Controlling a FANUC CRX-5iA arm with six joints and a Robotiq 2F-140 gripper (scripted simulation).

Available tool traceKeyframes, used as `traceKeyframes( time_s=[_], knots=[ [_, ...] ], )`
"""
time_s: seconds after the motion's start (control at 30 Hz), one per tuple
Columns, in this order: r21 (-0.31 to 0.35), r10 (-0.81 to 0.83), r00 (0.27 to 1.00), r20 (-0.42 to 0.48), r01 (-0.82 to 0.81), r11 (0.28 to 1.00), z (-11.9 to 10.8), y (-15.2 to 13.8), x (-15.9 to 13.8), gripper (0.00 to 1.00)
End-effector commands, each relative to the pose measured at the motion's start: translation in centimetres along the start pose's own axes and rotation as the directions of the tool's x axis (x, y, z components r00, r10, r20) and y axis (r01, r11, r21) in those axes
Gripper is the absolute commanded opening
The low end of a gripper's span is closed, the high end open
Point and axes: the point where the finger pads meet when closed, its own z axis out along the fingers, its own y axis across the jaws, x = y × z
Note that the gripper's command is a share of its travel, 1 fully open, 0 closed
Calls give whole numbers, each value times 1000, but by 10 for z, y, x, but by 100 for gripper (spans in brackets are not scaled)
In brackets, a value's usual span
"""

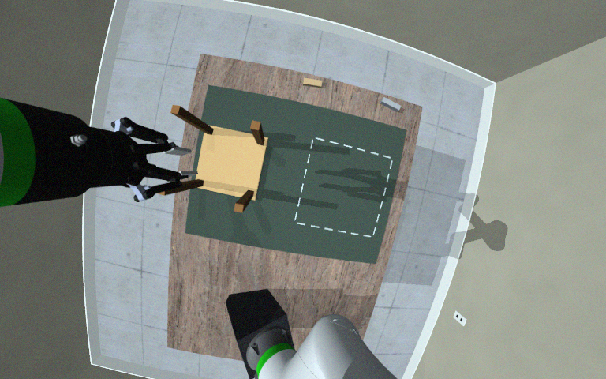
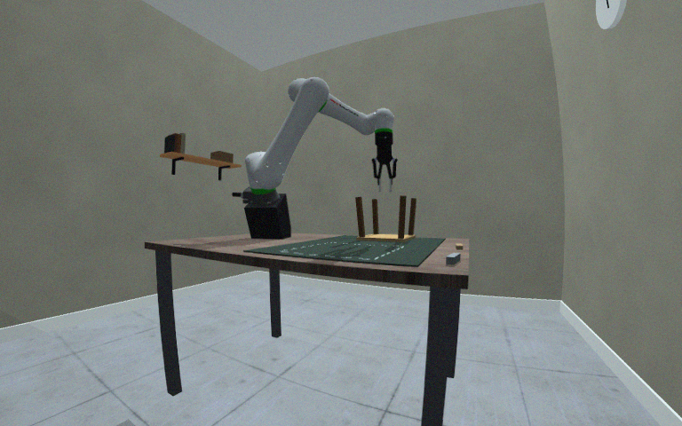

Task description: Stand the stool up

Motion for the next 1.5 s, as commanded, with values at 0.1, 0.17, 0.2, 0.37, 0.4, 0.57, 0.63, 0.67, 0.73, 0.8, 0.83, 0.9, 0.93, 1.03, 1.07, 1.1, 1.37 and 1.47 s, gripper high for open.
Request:
traceKeyframes(
  time_s=[0.1, 0.17, 0.2, 0.37, 0.4, 0.57, 0.63, 0.67, 0.73, 0.8, 0.83, 0.9, 0.93, 1.03, 1.07, 1.1, 1.37, 1.47],
  knots=[
    [-1, -397, 918, -6, 397, 918, -2, 7, -31, 38],
    [-2, -483, 876, -11, 483, 876, -3, 10, -42, 38],
    [-2, -526, 851, -14, 526, 851, -3, 12, -48, 38],
    [-10, -721, 693, -26, 721, 693, -3, 21, -75, 38],
    [-12, -754, 656, -28, 755, 656, -3, 22, -80, 38],
    [-20, -844, 535, -32, 844, 535, -4, 28, -94, 38],
    [-30, -929, 367, -35, 929, 368, -4, 31, -102, 38],
    [-33, -944, 329, -35, 943, 330, -4, 32, -106, 38],
    [-39, -971, 237, -35, 970, 239, -4, 35, -112, 38],
    [-46, -989, 141, -35, 989, 143, -4, 37, -117, 38],
    [-49, -995, 93, -34, 994, 94, -4, 38, -119, 38],
    [-56, -999, -5, -32, 998, -3, -4, 39, -121, 38],
    [-59, -998, -53, -31, 997, -51, -4, 40, -122, 38],
    [-68, -980, -196, -25, 979, -194, -4, 41, -124, 38],
    [-71, -970, -243, -22, 968, -241, -4, 41, -124, 38],
    [-71, -970, -243, -22, 968, -241, -4, 41, -124, 38],
    [-84, -797, -604, 8, 794, -603, -4, 41, -124, 38],
    [-81, -705, -709, 21, 702, -708, -4, 41, -124, 38]
  ],
)
